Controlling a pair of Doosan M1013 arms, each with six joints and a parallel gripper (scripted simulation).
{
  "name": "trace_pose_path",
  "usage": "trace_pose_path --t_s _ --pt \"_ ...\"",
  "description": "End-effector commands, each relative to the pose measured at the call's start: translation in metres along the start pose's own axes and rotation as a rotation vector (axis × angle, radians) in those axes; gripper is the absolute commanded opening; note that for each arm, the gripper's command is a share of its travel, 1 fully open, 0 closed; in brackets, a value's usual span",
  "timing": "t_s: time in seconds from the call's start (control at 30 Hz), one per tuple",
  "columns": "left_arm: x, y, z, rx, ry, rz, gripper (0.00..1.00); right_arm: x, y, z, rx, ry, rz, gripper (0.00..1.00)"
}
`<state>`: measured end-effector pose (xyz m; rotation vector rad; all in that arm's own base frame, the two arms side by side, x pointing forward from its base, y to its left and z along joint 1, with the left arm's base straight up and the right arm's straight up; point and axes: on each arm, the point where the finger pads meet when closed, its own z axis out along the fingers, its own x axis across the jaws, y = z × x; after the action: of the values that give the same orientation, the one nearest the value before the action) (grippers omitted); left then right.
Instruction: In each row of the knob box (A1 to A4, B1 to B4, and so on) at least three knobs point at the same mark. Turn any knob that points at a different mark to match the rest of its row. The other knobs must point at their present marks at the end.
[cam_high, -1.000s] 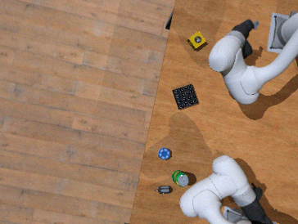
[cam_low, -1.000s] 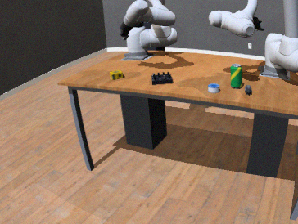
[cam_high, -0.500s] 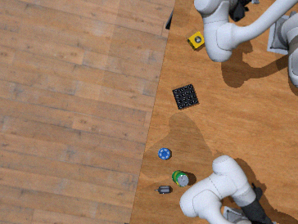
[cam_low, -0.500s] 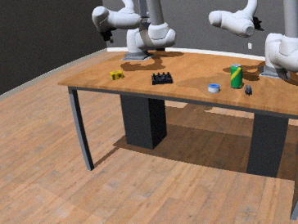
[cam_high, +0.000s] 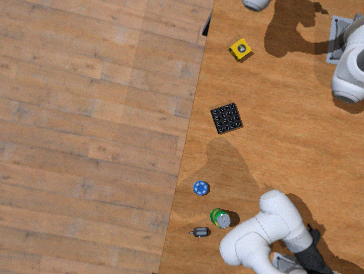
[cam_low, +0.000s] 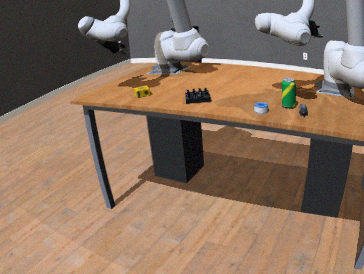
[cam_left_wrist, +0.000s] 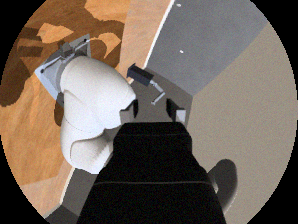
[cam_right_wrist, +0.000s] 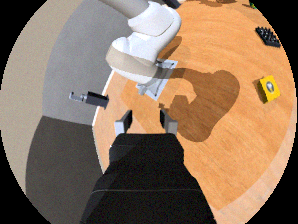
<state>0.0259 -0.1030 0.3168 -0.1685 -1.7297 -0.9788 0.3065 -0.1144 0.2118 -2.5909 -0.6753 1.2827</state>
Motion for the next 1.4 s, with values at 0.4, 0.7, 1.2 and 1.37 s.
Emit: trace_pose_path --t_s 0.4,0.7,1.2,1.37 --pt "0.000 0.000 0.000 0.000 0.000 0.000 1.00 -0.070 0.076 0.066 0.302 0.278 -0.039 1.00" --pt "0.000 0.000 0.000 0.000 0.000 0.000 1.00 -0.111 0.102 0.114 0.420 0.477 -0.037 1.00" --pt "0.000 0.000 0.000 0.000 0.000 0.000 1.00 -0.159 0.117 0.179 0.505 0.734 -0.008 1.00" --pt "0.000 0.000 0.000 0.000 0.000 0.000 1.00 -0.173 0.119 0.201 0.518 0.816 0.008 1.00"
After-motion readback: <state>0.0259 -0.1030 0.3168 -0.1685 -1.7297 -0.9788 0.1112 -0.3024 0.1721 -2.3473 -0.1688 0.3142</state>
